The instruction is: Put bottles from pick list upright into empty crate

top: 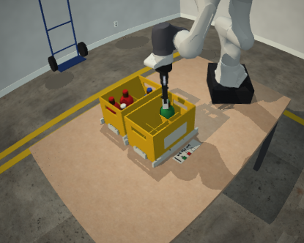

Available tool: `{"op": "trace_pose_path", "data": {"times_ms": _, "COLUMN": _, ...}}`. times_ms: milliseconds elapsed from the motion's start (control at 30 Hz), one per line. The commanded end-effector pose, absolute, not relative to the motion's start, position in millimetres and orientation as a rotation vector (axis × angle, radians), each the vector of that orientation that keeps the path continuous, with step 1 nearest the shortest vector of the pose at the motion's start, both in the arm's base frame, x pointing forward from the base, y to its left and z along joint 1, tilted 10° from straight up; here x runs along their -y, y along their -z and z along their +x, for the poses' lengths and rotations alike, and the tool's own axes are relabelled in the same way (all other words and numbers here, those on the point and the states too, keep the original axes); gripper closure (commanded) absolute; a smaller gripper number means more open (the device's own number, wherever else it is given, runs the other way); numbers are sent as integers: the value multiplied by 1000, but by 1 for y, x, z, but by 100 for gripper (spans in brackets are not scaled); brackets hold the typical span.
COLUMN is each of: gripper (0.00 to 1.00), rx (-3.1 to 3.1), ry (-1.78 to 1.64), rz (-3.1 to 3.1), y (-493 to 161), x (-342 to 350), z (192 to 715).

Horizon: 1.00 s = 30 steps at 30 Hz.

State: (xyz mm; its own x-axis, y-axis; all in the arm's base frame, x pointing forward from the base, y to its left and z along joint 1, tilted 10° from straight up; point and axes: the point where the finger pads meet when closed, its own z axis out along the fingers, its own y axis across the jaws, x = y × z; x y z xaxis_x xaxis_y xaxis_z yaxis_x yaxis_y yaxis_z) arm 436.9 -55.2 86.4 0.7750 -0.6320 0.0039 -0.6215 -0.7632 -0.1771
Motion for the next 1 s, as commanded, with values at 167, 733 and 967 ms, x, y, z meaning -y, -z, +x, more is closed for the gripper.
{"op": "trace_pose_path", "data": {"times_ms": 167, "gripper": 62, "rx": -989, "ry": 98, "rz": -2804, "y": -86, "x": 54, "z": 438}}
{"op": "trace_pose_path", "data": {"times_ms": 733, "gripper": 62, "rx": -989, "ry": 98, "rz": -2804, "y": -86, "x": 54, "z": 438}}
{"op": "trace_pose_path", "data": {"times_ms": 967, "gripper": 62, "rx": -989, "ry": 98, "rz": -2804, "y": -99, "x": 56, "z": 437}}
